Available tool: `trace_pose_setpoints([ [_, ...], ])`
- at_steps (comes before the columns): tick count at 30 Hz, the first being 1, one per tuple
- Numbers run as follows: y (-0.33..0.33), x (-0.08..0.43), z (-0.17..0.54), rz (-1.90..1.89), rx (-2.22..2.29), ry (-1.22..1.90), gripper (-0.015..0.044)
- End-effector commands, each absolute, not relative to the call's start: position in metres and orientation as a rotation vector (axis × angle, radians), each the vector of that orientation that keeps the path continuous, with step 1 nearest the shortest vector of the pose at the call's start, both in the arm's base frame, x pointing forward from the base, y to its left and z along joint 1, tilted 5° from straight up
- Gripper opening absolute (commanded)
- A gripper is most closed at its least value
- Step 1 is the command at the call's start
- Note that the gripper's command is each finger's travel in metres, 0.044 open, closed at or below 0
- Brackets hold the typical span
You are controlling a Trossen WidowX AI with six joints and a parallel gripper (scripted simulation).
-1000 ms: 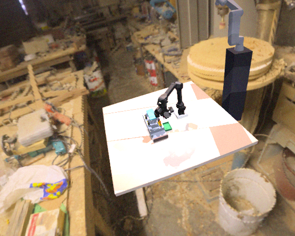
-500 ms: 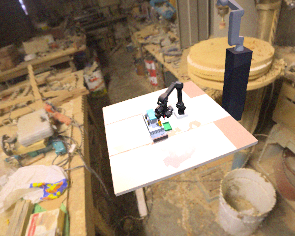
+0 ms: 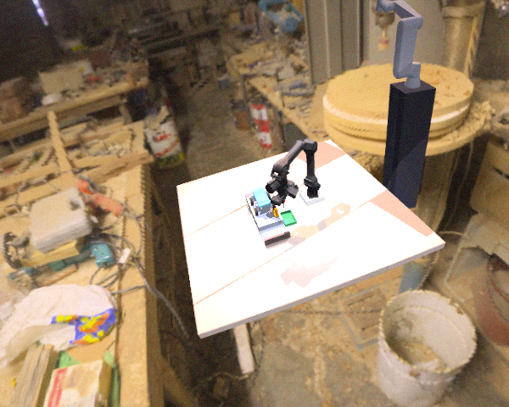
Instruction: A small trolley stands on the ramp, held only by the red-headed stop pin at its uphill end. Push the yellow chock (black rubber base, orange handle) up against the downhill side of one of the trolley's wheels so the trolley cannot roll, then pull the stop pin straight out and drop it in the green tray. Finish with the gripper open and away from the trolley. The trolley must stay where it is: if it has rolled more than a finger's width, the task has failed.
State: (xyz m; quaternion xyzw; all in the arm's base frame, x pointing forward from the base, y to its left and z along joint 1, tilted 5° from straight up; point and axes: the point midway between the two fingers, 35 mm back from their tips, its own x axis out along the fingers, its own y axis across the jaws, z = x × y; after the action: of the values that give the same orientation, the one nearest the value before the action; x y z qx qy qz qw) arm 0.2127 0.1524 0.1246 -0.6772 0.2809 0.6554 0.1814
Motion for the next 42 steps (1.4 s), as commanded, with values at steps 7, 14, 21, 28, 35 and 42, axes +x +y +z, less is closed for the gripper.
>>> trace_pose_setpoints([
  [7,0.150,0.212,0.124,2.088,-2.037,0.466,0.0000],
  [14,0.149,0.212,0.124,2.219,-2.119,0.203,0.0000],
  [21,0.148,0.213,0.124,2.313,-2.187,-0.058,0.0000],
  [28,0.148,0.213,0.124,2.316,-2.190,-0.068,0.0000],
  [35,0.145,0.201,0.107,2.353,-2.201,-0.154,0.0000],
  [42,0.145,0.199,0.104,2.352,-2.192,-0.178,0.0000],
])
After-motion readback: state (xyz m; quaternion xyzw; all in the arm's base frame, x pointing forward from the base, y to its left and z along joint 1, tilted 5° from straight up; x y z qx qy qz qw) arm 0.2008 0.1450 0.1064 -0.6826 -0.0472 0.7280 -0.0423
